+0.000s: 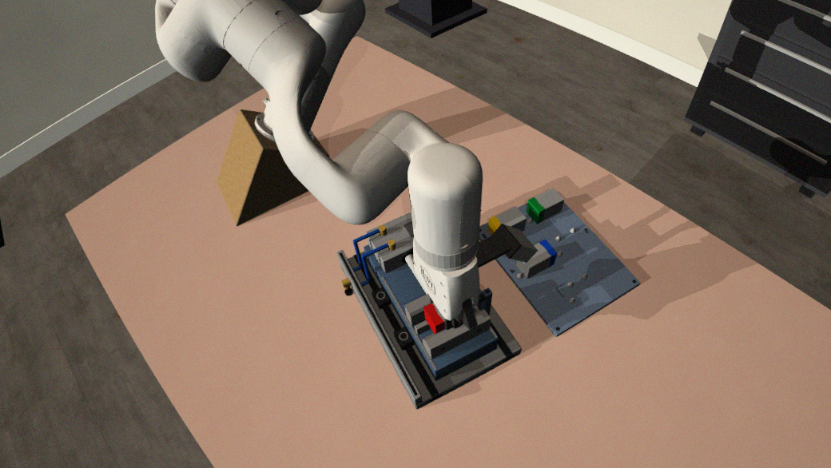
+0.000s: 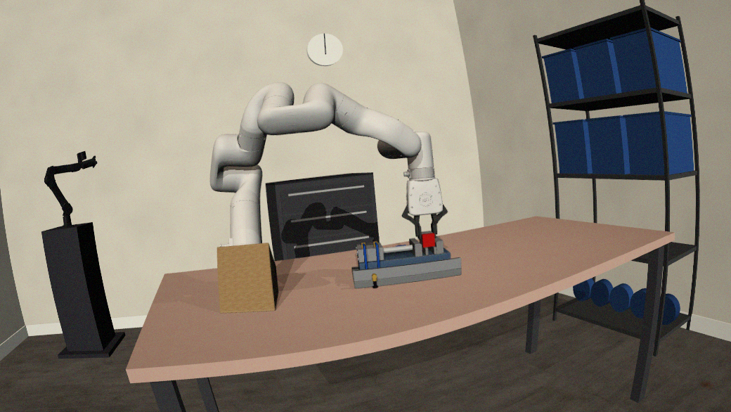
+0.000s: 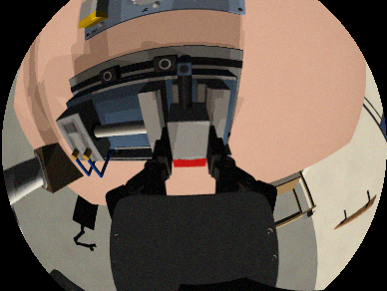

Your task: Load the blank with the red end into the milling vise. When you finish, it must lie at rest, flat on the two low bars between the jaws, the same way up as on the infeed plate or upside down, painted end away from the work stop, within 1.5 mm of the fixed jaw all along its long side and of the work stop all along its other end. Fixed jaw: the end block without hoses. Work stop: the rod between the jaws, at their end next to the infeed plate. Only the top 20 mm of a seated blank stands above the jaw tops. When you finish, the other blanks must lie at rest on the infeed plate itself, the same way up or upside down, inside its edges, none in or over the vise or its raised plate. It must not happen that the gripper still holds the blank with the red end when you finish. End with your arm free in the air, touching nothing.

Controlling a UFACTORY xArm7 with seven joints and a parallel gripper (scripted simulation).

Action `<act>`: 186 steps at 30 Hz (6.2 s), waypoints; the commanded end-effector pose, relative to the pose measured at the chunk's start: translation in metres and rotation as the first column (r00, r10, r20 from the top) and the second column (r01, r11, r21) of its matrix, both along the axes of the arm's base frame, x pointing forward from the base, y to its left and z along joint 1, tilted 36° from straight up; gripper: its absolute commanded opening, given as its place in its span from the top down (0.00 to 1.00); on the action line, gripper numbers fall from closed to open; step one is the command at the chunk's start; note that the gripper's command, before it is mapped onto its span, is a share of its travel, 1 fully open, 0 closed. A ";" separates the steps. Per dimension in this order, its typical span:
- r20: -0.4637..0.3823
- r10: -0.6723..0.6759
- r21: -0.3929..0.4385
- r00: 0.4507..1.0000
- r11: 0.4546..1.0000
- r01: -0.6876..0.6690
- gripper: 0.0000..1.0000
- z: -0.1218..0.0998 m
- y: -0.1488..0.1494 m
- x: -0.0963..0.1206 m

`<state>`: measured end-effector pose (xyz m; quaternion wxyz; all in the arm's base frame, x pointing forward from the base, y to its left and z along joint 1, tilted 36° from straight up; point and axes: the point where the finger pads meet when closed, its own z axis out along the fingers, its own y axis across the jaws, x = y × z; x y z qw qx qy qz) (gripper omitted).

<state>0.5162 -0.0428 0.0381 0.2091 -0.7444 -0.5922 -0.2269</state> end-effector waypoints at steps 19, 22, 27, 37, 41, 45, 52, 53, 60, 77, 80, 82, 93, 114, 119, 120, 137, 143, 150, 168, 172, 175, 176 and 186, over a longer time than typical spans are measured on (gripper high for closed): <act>0.003 -0.003 -0.001 1.000 1.000 0.003 0.00 0.001 -0.001 0.001; 0.003 -0.003 -0.001 1.000 1.000 0.003 0.00 0.001 -0.001 0.001; 0.003 -0.003 -0.001 1.000 1.000 0.003 0.00 0.001 -0.001 0.001; 0.003 -0.003 -0.001 1.000 1.000 0.003 0.00 0.001 -0.001 0.001; 0.003 -0.003 -0.001 1.000 1.000 0.003 0.00 0.001 -0.001 0.001; 0.003 -0.003 -0.001 1.000 1.000 0.003 0.00 0.001 -0.001 0.001; 0.003 -0.003 -0.001 1.000 1.000 0.003 0.00 0.001 -0.001 0.001; 0.003 -0.003 -0.001 1.000 1.000 0.003 0.00 0.001 -0.001 0.001; 0.003 -0.003 -0.001 1.000 1.000 0.003 0.00 0.001 -0.001 0.001; 0.003 -0.003 -0.001 1.000 1.000 0.003 0.00 0.003 -0.003 0.001; 0.003 -0.002 -0.001 1.000 1.000 0.002 0.00 0.004 -0.003 0.001; 0.003 -0.002 -0.001 1.000 1.000 0.002 0.00 0.004 -0.003 0.001; 0.003 -0.002 -0.001 1.000 1.000 0.002 0.00 0.005 -0.004 0.001; 0.003 -0.002 -0.001 1.000 1.000 0.002 0.00 0.008 -0.006 0.000; 0.003 -0.002 -0.001 1.000 1.000 0.002 0.00 0.009 -0.007 0.000; 0.003 -0.002 -0.001 1.000 1.000 0.002 0.00 0.009 -0.007 0.000; 0.003 -0.002 -0.001 1.000 1.000 0.002 0.00 0.011 -0.008 0.000; 0.003 -0.002 -0.001 1.000 1.000 0.002 0.00 0.012 -0.009 0.000; 0.003 -0.002 -0.001 1.000 1.000 0.002 0.00 0.013 -0.010 0.000; 0.003 -0.002 -0.001 1.000 1.000 0.002 0.00 0.016 -0.012 0.000; 0.003 -0.002 -0.001 1.000 1.000 0.002 0.00 0.016 -0.012 0.000; 0.003 -0.002 -0.001 1.000 1.000 0.002 0.00 0.017 -0.012 -0.001; 0.003 -0.002 -0.001 1.000 1.000 0.002 0.00 0.017 -0.013 -0.001; 0.003 -0.002 -0.001 1.000 1.000 0.002 0.00 0.019 -0.014 -0.001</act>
